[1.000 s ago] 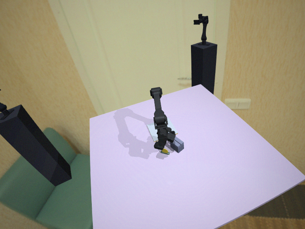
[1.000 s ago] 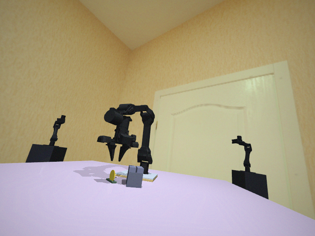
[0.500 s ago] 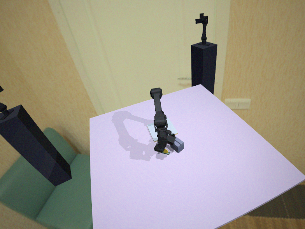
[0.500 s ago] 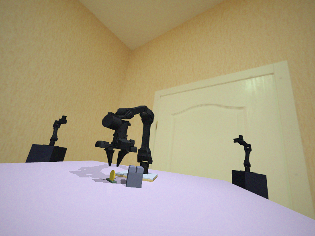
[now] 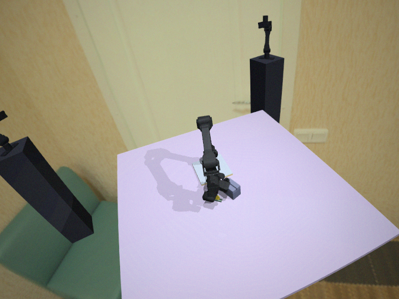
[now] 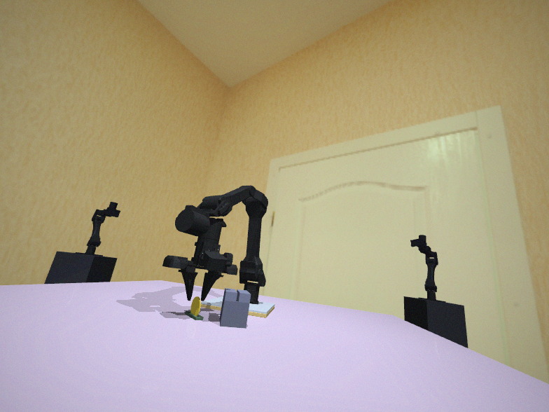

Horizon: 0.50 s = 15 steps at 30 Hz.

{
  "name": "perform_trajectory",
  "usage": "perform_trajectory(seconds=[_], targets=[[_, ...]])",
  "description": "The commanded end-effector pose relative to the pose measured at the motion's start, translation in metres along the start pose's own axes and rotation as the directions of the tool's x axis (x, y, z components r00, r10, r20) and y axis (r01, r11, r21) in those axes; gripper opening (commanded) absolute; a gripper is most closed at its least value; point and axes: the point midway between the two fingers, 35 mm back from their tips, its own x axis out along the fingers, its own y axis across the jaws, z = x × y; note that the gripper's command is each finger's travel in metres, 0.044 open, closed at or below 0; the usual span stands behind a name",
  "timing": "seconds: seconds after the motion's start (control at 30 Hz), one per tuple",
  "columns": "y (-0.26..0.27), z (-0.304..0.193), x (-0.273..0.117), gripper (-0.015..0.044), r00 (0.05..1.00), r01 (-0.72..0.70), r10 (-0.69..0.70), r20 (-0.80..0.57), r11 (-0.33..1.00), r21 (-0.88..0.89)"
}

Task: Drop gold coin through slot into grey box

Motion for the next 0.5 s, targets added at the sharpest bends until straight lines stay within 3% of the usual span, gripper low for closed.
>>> perform_trajectory(seconds=[0.0, 0.47], targets=[[0.002, -0.002, 0.009, 0.0161, 1.0, -0.006, 0.006, -0.008, 1.0, -0.003], [0.004, -0.002, 0.029, 0.0161, 1.0, -0.006, 0.006, -0.008, 1.0, -0.003]])
